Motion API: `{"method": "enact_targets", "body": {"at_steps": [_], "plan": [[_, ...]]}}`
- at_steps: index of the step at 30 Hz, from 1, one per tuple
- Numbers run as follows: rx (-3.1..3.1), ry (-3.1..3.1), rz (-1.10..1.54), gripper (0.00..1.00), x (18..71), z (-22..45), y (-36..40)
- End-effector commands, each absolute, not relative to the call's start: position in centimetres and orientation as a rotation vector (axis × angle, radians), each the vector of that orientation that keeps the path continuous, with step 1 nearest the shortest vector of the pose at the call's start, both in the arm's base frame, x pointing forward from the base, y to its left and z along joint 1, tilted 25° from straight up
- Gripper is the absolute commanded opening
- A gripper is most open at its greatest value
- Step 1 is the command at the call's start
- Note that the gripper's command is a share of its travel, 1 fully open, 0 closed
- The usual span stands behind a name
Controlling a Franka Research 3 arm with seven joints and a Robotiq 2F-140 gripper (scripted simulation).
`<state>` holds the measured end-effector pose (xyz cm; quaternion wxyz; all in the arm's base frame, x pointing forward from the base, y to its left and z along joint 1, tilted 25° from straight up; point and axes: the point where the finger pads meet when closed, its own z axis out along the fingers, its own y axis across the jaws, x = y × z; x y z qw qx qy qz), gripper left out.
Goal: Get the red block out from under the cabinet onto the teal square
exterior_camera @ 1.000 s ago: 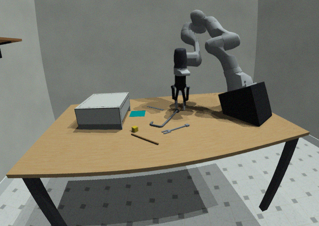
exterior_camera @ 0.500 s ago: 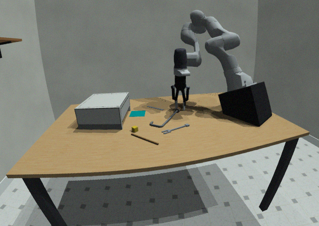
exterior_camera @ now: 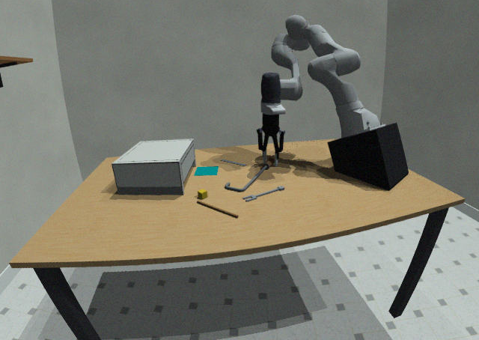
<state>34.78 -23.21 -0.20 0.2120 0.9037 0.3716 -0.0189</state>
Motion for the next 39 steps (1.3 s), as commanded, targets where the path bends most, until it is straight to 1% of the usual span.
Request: {"method": "enact_targets", "body": {"at_steps": [1,26,27,39], "plan": [[2.509,1.03,-0.048,0.34,34.89,-0.18,-23.23],[2.509,1.03,-0.048,0.34,34.89,-0.18,-23.23],[2.509,1.03,-0.048,0.0,34.89,-0.18,-23.23],[2.509,1.03,-0.048,0.0,34.89,-0.18,-23.23]]}}
